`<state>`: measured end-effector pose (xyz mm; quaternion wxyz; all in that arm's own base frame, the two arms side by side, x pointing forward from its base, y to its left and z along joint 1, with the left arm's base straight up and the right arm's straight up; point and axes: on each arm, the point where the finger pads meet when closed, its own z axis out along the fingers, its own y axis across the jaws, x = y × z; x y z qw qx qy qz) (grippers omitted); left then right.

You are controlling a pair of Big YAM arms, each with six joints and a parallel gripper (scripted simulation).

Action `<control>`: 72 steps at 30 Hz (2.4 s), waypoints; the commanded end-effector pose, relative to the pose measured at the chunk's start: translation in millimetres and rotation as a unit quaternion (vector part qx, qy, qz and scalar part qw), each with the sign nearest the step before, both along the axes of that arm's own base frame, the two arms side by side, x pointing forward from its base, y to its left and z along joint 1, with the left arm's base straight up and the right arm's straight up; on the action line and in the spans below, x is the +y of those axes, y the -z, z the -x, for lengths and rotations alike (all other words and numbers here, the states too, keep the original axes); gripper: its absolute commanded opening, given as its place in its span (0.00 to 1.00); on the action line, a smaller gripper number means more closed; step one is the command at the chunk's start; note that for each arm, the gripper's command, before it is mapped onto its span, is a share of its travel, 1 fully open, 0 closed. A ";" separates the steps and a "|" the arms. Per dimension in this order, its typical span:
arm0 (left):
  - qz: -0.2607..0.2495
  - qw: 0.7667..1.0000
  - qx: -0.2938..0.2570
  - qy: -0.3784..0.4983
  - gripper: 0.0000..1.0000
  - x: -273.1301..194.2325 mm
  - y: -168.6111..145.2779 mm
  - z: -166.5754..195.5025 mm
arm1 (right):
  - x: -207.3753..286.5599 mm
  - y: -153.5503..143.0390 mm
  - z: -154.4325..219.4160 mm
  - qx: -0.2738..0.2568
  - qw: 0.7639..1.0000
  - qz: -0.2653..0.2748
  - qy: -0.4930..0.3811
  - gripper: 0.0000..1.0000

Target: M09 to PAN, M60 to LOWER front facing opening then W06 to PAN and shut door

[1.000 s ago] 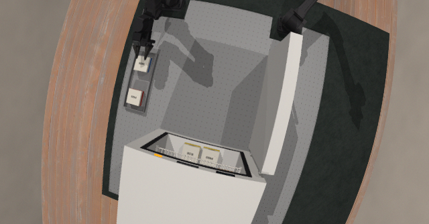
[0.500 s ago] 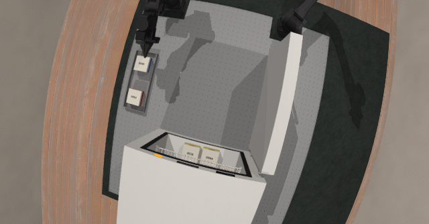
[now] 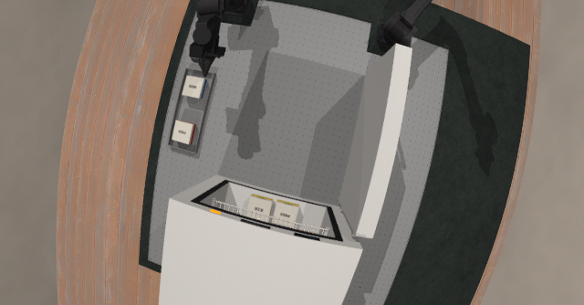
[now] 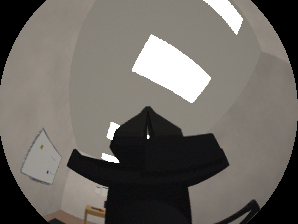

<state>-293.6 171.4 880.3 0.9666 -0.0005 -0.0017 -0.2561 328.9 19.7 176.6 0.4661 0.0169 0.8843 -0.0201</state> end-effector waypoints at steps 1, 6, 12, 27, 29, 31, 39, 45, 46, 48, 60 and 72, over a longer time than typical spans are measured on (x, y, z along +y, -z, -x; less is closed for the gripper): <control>-0.008 1.000 0.014 0.006 0.00 -8.4 -4.2 -14.3 | 17.2 -49.2 -14.0 -0.014 1.000 -0.019 0.003 0.00; -0.008 1.000 0.014 0.006 0.00 -8.4 -4.2 -14.3 | 32.2 -71.0 -9.2 -0.019 1.000 -0.023 0.003 0.00; -0.008 1.000 0.014 0.006 0.00 -8.4 -4.2 -14.3 | 45.6 -82.0 -8.2 0.023 0.999 -0.025 0.005 0.00; -0.008 1.000 0.014 0.006 0.00 -8.4 -4.2 -14.3 | 56.3 -87.3 -1.4 0.028 0.999 -0.021 0.006 0.30; -0.008 1.000 0.014 0.006 0.00 -8.4 -4.2 -14.3 | 56.3 -87.3 -1.4 0.028 0.999 -0.021 0.006 0.30; -0.008 1.000 0.014 0.006 0.00 -8.4 -4.2 -14.3 | 56.3 -87.3 -1.4 0.028 0.999 -0.021 0.006 0.30; -0.008 1.000 0.014 0.006 0.00 -8.4 -4.2 -14.3 | 71.3 -130.0 -11.8 -0.023 0.997 -0.028 -0.070 1.00; -0.008 1.000 0.014 0.006 0.00 -8.4 -4.2 -14.3 | 99.6 -141.0 -18.7 -0.024 0.992 -0.027 -0.120 1.00; -0.008 1.000 0.014 0.006 0.00 -8.4 -4.2 -14.3 | 99.6 -141.0 -18.7 -0.024 0.992 -0.027 -0.120 1.00; -0.008 1.000 0.014 0.006 0.00 -8.4 -4.2 -14.3 | 97.2 -146.6 -23.1 -0.032 0.990 -0.027 -0.134 1.00; -0.008 1.000 0.014 0.006 0.00 -8.4 -4.2 -14.3 | 143.0 -190.1 -38.4 -0.077 0.953 -0.029 -0.293 1.00; -0.008 1.000 0.014 0.006 0.00 -8.4 -4.2 -14.3 | 189.5 -231.4 -54.1 -0.114 0.896 -0.032 -0.428 1.00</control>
